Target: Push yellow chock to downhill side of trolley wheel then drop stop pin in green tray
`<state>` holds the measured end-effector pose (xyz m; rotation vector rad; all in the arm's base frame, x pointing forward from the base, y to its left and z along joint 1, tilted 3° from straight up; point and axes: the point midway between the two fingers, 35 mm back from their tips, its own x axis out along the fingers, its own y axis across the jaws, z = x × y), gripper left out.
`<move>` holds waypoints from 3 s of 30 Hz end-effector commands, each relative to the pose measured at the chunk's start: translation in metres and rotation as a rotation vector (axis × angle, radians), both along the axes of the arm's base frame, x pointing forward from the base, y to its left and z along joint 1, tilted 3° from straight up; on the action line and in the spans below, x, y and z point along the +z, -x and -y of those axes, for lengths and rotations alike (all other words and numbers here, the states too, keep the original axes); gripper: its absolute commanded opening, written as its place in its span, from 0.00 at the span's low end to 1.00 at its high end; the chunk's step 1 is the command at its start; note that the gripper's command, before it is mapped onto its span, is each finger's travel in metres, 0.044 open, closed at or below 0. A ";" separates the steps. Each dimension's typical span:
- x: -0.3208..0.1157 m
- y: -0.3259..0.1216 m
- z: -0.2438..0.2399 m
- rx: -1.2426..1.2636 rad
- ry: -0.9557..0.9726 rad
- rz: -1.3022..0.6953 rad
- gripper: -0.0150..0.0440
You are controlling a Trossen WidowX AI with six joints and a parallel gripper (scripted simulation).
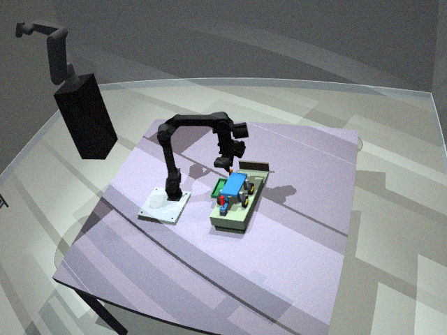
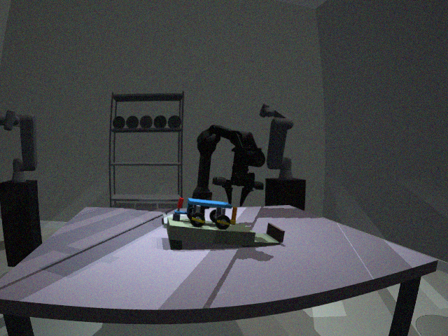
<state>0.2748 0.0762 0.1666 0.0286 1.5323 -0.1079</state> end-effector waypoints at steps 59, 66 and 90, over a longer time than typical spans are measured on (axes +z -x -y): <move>0.055 -0.020 0.196 1.542 0.210 -0.251 0.58; 0.055 -0.020 0.196 1.542 0.210 -0.251 0.58; 0.026 -0.021 0.204 1.542 0.211 -0.251 0.58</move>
